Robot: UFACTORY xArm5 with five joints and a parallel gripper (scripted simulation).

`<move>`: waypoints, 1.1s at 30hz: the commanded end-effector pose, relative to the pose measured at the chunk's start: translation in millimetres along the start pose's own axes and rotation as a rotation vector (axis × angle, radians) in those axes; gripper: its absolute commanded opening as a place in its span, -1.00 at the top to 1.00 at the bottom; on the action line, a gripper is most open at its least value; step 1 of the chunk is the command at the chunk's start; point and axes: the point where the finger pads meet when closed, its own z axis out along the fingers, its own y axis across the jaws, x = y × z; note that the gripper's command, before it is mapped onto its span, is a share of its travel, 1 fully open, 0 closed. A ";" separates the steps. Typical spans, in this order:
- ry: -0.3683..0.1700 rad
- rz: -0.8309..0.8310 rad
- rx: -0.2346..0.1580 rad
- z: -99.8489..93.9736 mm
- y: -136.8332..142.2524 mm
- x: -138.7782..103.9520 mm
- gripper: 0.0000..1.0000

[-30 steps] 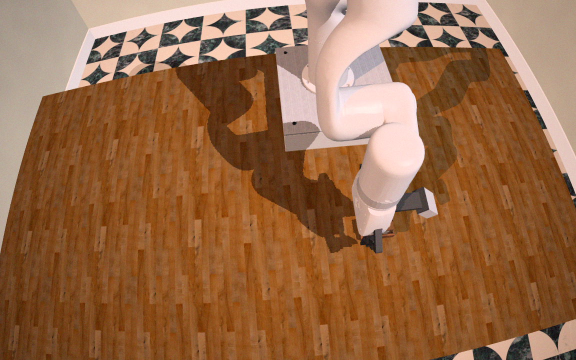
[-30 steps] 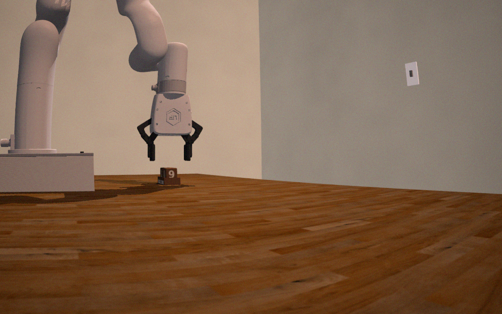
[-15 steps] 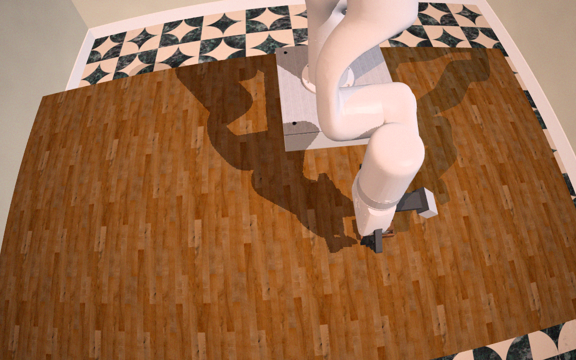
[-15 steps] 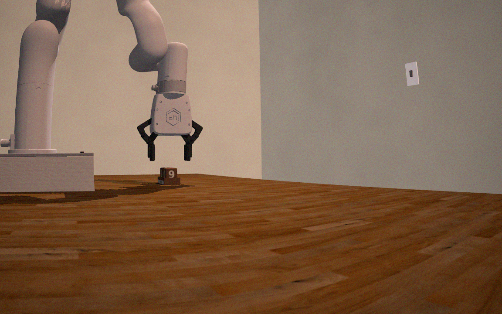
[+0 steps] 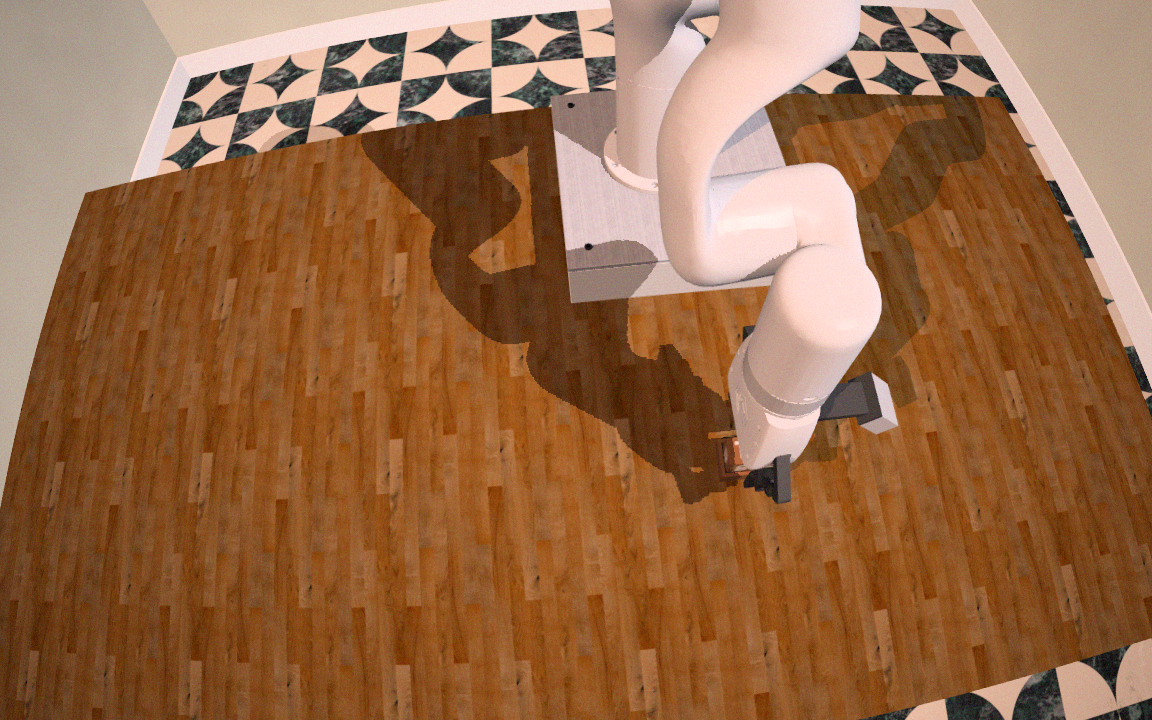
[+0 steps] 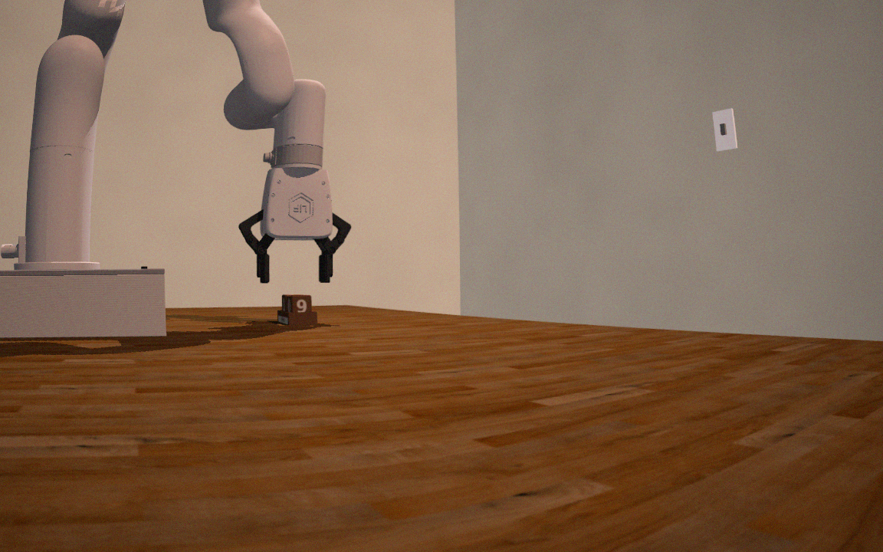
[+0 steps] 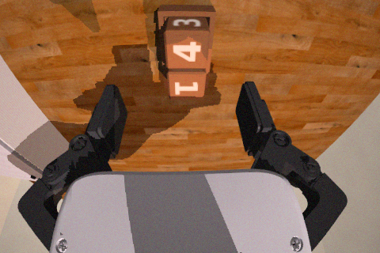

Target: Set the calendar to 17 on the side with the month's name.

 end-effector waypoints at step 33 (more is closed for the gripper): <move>0.000 0.000 -0.002 0.5 4.2 75.2 -1.00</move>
